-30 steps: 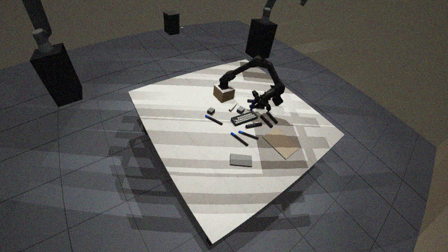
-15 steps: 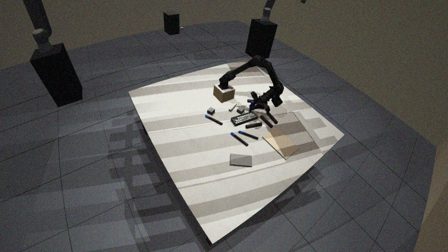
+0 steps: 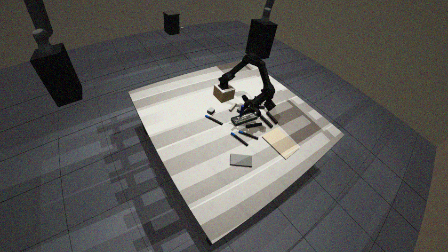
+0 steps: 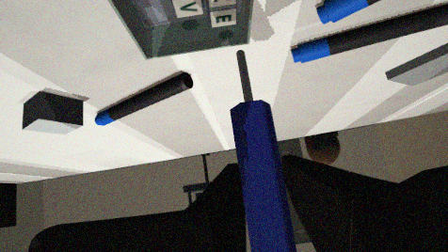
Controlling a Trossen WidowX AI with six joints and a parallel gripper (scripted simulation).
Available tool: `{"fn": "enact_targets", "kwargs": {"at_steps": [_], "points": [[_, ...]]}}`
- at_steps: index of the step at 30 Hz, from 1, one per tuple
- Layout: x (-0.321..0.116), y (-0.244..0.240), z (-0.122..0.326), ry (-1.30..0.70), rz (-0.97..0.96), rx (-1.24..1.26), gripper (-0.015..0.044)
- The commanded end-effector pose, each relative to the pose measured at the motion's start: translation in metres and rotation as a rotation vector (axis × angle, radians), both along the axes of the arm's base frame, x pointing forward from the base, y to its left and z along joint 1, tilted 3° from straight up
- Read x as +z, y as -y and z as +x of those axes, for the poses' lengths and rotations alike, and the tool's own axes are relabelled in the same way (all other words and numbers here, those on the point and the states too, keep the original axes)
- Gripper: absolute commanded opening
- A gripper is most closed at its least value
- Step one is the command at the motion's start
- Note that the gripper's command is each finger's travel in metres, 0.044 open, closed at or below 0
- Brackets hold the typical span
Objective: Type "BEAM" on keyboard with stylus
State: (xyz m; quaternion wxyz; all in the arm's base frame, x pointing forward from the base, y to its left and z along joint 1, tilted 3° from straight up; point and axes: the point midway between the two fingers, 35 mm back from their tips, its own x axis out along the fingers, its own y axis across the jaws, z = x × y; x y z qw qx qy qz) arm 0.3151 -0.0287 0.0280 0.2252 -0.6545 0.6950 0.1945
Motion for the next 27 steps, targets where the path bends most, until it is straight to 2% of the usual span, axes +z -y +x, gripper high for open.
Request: {"fn": "enact_targets", "kwargs": {"at_steps": [1,18,21,27], "points": [[0.001,0.019,-0.004,-0.010,-0.018,0.002,0.0000],[-0.020,0.018,-0.004,-0.010,-0.017,0.001,0.0000],[-0.021,0.019,-0.005,-0.010,-0.017,0.001,0.0079],[-0.022,0.019,-0.005,-0.010,-0.017,0.001,0.0081]]}}
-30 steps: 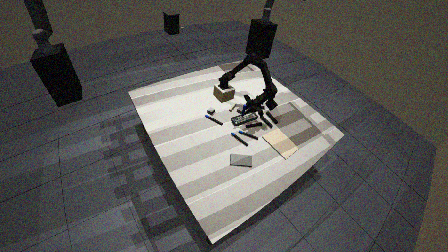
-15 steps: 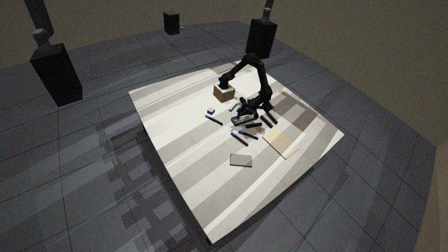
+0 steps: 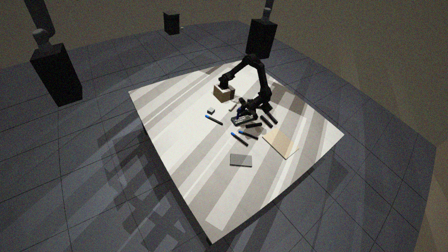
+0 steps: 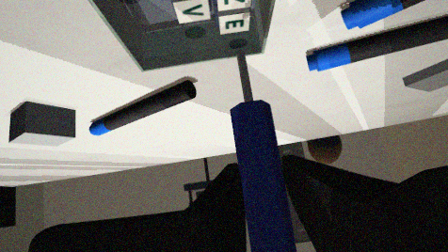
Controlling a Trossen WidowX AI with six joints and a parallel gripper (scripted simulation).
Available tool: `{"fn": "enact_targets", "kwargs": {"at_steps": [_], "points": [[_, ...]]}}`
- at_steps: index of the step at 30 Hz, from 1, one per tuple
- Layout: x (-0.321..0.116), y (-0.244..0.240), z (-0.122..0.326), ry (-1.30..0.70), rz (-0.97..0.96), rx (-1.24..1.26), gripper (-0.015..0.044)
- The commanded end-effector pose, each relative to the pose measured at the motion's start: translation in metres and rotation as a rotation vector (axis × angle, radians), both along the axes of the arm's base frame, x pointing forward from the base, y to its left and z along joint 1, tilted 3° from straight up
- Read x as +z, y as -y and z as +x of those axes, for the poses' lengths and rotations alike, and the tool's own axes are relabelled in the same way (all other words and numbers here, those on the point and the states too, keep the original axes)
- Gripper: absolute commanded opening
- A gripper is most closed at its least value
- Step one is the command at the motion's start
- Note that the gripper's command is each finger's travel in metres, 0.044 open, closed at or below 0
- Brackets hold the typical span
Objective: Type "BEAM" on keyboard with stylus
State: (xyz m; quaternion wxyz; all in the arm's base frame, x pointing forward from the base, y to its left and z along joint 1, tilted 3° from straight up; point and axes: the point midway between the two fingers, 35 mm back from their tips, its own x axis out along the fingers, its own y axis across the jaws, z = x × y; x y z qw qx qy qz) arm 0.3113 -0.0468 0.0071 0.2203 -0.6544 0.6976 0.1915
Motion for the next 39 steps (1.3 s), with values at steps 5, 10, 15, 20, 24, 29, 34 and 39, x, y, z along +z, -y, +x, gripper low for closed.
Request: {"fn": "enact_targets", "kwargs": {"at_steps": [5,10,15,20,24,29,34,39], "points": [[-0.004,0.001,-0.001,-0.006,-0.005,0.004,0.0081],[-0.007,0.000,-0.001,-0.006,-0.005,0.004,0.0081],[-0.009,0.000,-0.001,-0.006,-0.005,0.004,0.0081],[-0.011,0.000,-0.001,-0.006,-0.005,0.004,0.0081],[-0.012,0.000,-0.001,-0.006,-0.005,0.004,0.0081],[-0.015,0.000,-0.001,-0.006,-0.005,0.004,0.0081],[-0.017,0.000,0.000,-0.006,-0.005,0.004,0.0081],[-0.019,0.000,0.000,-0.007,-0.005,0.004,0.0081]]}}
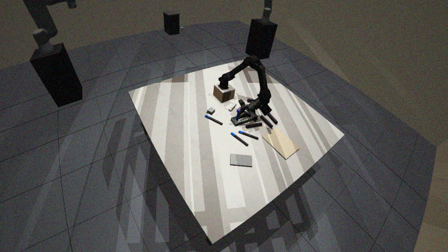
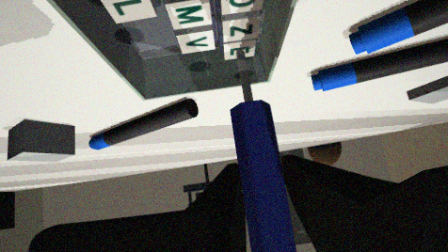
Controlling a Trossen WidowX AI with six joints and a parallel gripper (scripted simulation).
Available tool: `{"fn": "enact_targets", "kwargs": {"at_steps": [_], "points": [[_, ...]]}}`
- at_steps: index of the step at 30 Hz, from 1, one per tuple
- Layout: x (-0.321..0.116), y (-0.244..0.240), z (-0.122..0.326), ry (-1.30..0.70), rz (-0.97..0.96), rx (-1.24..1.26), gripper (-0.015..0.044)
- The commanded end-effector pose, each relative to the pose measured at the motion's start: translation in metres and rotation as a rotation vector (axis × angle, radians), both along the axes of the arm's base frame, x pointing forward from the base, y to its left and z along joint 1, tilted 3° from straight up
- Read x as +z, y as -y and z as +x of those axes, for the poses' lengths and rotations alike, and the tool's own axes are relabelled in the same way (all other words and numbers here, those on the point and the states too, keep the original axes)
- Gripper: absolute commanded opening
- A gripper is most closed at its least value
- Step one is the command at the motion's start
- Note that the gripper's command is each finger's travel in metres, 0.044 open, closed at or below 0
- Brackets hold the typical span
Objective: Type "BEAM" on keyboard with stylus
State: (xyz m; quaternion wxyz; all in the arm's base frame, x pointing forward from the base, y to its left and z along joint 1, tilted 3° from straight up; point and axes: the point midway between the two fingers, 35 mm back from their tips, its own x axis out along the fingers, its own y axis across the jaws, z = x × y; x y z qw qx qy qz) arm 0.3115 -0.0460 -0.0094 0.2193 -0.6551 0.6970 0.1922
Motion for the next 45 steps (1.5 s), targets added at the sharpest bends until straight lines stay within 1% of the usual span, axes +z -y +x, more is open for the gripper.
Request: {"fn": "enact_targets", "kwargs": {"at_steps": [1,13,22,26,32,34,45], "points": [[-0.003,0.000,-0.001,-0.005,-0.005,0.002,0.0081],[-0.001,0.000,-0.001,-0.005,-0.005,0.002,0.0081],[0.035,0.003,-0.001,-0.004,-0.005,0.002,0.0081],[0.033,0.002,-0.002,0.001,-0.001,-0.002,0.0085],[0.033,0.002,-0.002,0.001,-0.001,-0.002,0.0045],[0.033,0.000,-0.001,0.000,0.000,-0.002,0.0000],[0.039,-0.053,0.004,-0.003,0.006,0.002,0.0000]]}}
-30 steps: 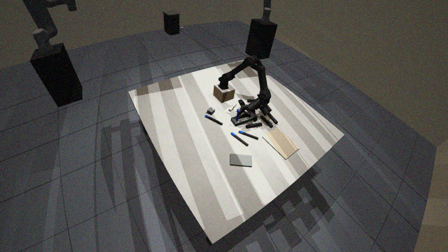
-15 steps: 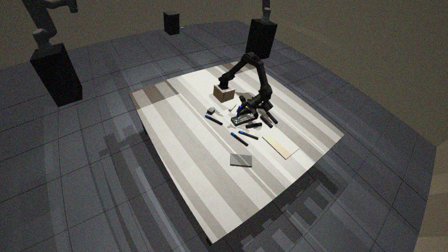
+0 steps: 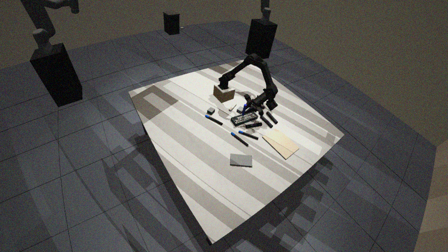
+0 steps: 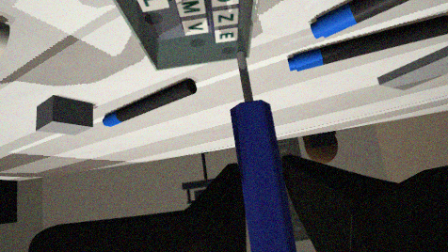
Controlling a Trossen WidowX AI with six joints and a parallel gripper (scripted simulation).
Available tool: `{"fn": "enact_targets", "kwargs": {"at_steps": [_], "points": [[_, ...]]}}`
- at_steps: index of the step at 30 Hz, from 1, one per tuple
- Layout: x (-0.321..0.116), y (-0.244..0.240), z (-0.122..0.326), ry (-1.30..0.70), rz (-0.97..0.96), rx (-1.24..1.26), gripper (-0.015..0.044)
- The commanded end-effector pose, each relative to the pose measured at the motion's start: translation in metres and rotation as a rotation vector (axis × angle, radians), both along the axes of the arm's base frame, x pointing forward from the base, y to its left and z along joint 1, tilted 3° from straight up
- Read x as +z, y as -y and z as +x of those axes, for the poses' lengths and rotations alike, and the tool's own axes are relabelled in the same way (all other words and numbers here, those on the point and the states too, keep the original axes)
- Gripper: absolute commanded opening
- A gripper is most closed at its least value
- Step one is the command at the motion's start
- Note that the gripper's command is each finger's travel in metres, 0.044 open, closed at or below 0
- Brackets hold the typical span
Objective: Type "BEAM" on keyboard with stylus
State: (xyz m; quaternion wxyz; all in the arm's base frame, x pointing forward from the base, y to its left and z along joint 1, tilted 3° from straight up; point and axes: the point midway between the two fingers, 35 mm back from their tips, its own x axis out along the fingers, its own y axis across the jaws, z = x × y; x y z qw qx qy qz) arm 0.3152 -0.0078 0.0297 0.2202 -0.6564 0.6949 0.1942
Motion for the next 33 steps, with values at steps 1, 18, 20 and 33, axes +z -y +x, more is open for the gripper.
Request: {"fn": "enact_targets", "kwargs": {"at_steps": [1,18,20,33], "points": [[0.001,-0.020,0.000,-0.004,0.001,-0.003,0.0000],[-0.017,-0.034,-0.001,-0.005,-0.003,-0.003,0.0000],[-0.018,-0.035,-0.001,-0.005,-0.003,-0.003,0.0053],[-0.022,-0.036,0.000,-0.005,-0.003,-0.003,0.0081]]}}
